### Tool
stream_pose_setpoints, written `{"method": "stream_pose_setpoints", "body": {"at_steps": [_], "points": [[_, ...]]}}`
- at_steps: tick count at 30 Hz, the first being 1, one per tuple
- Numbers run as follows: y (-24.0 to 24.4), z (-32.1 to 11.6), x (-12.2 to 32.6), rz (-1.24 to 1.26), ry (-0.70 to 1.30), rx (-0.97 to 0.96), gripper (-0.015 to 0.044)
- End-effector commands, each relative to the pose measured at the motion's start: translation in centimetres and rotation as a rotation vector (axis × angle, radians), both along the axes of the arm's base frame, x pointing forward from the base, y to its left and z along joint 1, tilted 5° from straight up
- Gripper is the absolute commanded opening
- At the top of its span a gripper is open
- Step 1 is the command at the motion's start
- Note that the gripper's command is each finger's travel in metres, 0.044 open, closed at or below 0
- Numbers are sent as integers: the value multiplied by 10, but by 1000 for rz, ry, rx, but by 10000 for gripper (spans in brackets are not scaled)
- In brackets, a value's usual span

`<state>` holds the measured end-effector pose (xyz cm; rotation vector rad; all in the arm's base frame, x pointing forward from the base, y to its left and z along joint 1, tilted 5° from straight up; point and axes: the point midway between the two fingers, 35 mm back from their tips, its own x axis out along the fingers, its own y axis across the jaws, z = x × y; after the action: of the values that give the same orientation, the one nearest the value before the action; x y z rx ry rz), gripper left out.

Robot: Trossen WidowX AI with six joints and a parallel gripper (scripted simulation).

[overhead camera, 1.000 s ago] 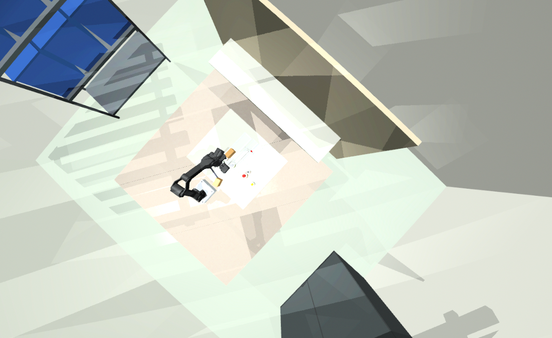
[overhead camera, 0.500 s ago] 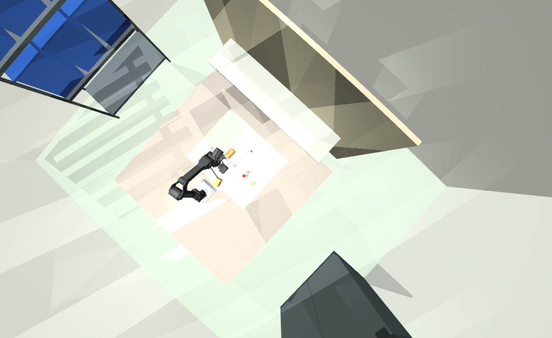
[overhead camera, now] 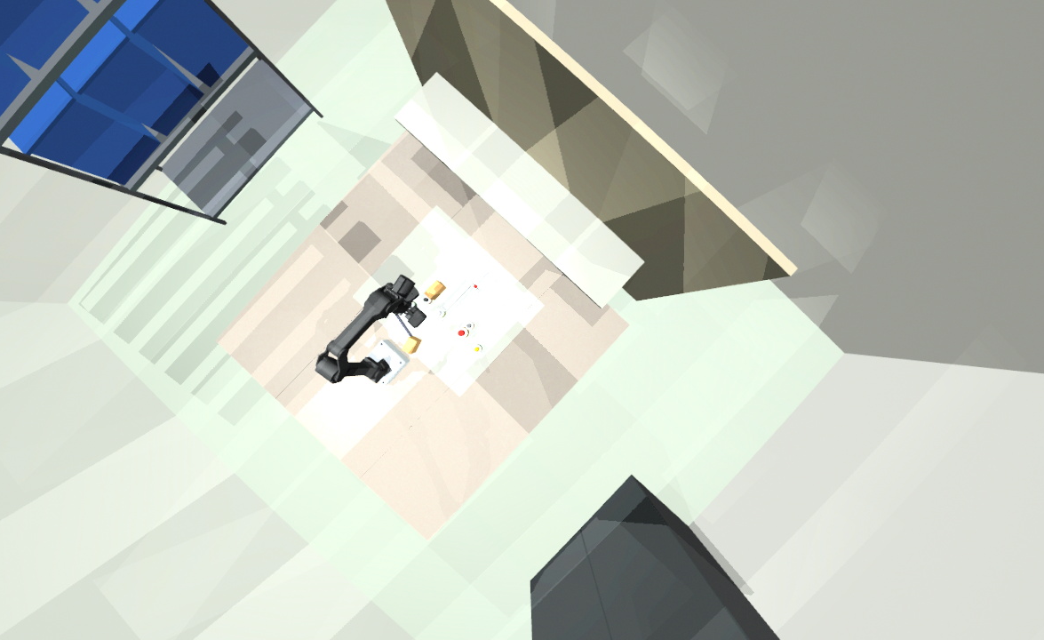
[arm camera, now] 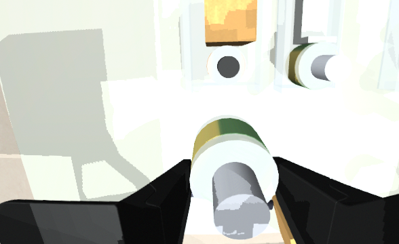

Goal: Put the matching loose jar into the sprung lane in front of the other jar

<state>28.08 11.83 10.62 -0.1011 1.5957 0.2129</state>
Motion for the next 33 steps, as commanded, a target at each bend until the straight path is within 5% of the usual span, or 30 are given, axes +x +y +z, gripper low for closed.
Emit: {"method": "stream_pose_setpoints", "body": {"at_steps": [1, 15, 33], "points": [[-8, -2, 2, 1, 0, -9, 0], [-79, -52, 13, -16, 0, -17, 0], [-78, -77, 13, -16, 0, -17, 0]]}}
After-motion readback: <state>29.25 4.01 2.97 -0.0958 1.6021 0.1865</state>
